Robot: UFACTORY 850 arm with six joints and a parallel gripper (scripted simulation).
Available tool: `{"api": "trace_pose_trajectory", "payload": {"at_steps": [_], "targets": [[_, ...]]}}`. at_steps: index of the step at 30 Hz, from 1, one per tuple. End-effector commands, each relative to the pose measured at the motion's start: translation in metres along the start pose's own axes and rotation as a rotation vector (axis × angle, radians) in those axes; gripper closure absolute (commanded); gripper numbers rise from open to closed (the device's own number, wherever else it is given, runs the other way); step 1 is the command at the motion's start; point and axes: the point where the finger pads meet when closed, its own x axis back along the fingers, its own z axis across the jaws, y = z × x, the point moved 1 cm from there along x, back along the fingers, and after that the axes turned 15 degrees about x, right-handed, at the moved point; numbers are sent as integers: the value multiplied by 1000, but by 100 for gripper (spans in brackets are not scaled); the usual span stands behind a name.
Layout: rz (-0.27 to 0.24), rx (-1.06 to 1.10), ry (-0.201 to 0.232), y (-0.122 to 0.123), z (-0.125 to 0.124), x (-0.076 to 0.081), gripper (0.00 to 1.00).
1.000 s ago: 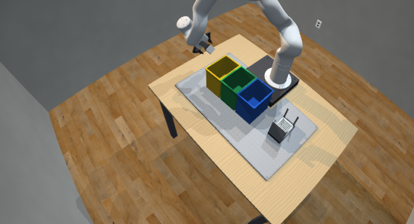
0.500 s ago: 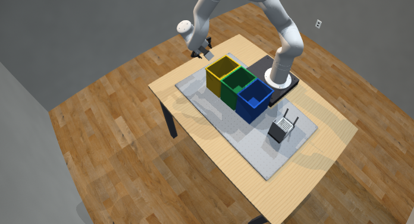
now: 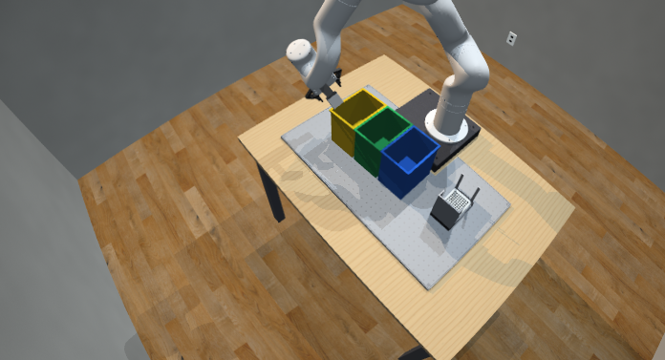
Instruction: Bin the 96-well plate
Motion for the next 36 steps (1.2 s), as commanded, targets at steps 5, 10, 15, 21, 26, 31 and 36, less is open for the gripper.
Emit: {"api": "trace_pose_trajectory", "payload": {"at_steps": [5,10,15,21,26,31,36], "targets": [[-29,-82,26,-26,21,15,0],[-36,-112,37,-39,29,21,0],[-42,-132,44,-55,40,28,0],[-52,-183,63,-67,47,33,0],[-58,-214,76,-80,54,38,0],[-61,-233,84,-97,62,44,0],[-68,-284,104,-106,66,47,0]]}}
